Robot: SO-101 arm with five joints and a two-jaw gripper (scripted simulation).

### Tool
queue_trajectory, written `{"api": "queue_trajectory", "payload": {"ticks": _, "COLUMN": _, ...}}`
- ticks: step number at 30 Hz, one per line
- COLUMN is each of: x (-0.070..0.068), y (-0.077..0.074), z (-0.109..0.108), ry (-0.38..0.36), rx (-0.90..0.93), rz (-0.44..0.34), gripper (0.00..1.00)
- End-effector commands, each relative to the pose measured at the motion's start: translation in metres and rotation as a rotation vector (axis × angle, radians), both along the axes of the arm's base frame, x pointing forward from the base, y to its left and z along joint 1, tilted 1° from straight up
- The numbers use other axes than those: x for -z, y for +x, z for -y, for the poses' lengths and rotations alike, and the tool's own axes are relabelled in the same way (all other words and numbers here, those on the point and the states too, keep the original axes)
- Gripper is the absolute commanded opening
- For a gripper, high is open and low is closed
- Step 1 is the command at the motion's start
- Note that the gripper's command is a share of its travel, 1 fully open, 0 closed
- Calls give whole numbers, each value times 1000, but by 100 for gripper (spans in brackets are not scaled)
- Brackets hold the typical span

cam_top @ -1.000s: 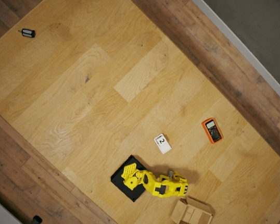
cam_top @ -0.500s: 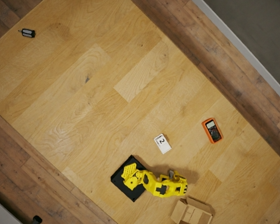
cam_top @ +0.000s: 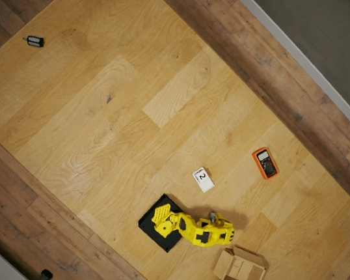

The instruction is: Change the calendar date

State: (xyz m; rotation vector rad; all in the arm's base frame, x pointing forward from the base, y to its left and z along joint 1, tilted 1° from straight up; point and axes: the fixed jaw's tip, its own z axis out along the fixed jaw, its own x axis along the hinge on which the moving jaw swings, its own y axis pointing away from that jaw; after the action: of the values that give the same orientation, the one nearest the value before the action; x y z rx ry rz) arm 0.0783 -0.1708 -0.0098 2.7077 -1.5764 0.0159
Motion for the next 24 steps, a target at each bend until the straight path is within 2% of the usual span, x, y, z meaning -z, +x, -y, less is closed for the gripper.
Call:
{"api": "queue_trajectory", "payload": {"ticks": 1, "x": 5, "y": -3, "z": -3, "ry": 23, "rx": -1, "rz": -10, "gripper": 0}}
{"api": "queue_trajectory", "payload": {"ticks": 15, "x": 5, "y": -3, "z": -3, "ry": 23, "rx": -1, "rz": -10, "gripper": 0}}
{"api": "queue_trajectory", "payload": {"ticks": 24, "x": 10, "y": -3, "z": -3, "ry": 23, "rx": -1, "rz": -10, "gripper": 0}}
